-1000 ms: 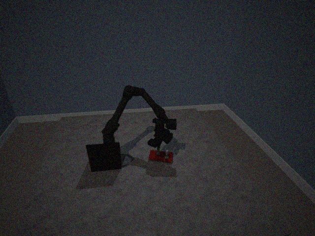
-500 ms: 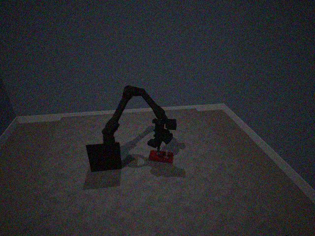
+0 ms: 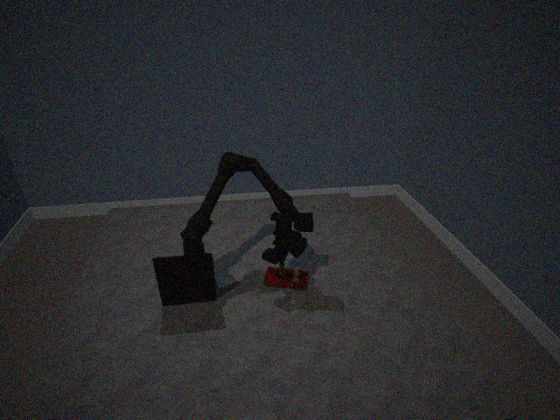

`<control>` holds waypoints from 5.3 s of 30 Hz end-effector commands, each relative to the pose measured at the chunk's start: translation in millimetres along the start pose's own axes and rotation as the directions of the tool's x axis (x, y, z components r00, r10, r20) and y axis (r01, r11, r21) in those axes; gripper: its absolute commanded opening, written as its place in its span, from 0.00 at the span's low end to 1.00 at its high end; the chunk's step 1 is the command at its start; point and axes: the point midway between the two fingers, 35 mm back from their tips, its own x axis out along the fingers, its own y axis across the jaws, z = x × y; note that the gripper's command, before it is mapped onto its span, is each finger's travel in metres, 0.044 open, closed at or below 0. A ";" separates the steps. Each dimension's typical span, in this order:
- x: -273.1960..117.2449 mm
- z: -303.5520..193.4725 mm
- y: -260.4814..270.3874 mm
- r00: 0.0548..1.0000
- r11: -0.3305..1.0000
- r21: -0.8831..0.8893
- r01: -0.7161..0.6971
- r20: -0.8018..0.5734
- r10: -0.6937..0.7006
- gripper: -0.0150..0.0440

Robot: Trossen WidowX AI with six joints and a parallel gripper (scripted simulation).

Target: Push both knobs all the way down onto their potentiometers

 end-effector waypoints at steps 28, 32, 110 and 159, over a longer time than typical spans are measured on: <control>13.5 -0.6 1.0 1.000 1.000 -0.004 0.002 -0.007 -0.002 0.25; 13.5 -0.6 1.0 1.000 1.000 -0.004 0.002 -0.007 -0.002 0.25; 17.3 -0.7 1.0 1.000 1.000 -0.004 0.002 -0.007 -0.002 0.25; -21.2 23.7 -6.2 0.998 0.969 -0.246 0.026 0.061 -0.012 0.25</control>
